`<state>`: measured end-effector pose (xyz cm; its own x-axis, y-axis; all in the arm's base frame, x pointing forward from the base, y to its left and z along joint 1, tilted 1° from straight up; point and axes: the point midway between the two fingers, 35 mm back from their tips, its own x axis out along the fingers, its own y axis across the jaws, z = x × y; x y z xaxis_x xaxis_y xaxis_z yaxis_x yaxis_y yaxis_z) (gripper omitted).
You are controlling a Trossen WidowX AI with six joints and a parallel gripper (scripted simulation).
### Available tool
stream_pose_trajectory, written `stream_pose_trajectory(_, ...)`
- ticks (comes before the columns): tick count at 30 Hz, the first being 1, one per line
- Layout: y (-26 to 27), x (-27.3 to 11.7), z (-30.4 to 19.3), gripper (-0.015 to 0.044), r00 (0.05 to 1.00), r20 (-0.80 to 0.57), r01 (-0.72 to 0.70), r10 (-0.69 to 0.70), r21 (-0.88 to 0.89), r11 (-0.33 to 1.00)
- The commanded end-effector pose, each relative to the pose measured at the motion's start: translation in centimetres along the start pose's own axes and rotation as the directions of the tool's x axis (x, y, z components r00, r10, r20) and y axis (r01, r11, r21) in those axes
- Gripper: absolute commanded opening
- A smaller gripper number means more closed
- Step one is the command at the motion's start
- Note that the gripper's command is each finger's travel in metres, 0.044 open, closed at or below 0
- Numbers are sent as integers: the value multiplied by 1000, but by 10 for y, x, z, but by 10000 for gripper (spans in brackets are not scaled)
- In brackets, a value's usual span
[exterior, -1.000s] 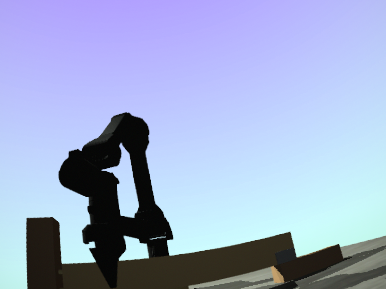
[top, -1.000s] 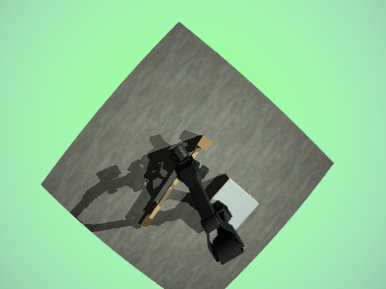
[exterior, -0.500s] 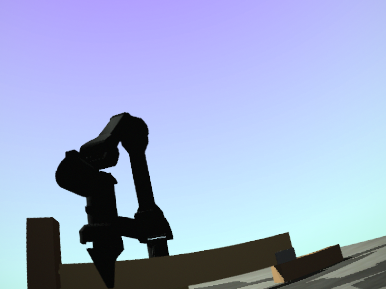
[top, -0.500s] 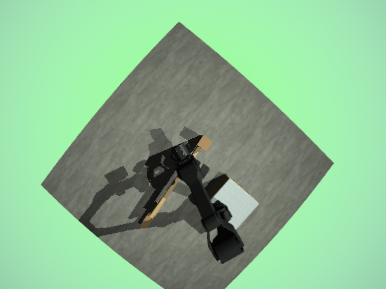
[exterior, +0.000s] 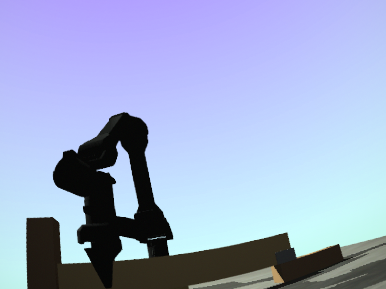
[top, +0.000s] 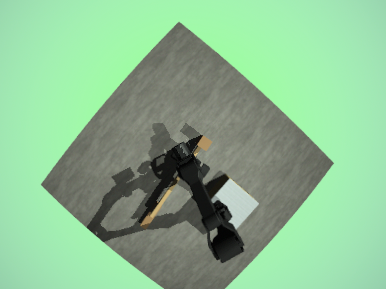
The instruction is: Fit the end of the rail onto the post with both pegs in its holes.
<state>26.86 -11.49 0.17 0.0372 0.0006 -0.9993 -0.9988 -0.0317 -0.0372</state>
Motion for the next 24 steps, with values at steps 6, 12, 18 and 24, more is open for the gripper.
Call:
stream_pose_trajectory(6,0,0,0,263,1000,-1,0,0,0,1000)
stream_pose_trajectory(12,0,0,0,420,1000,-1,0,0,0,1000)
stream_pose_trajectory(18,0,-2,2,440,1000,-1,0,0,0,1000)
stream_pose_trajectory(24,0,-30,31,440,1000,-4,5,-5,-3,1000)
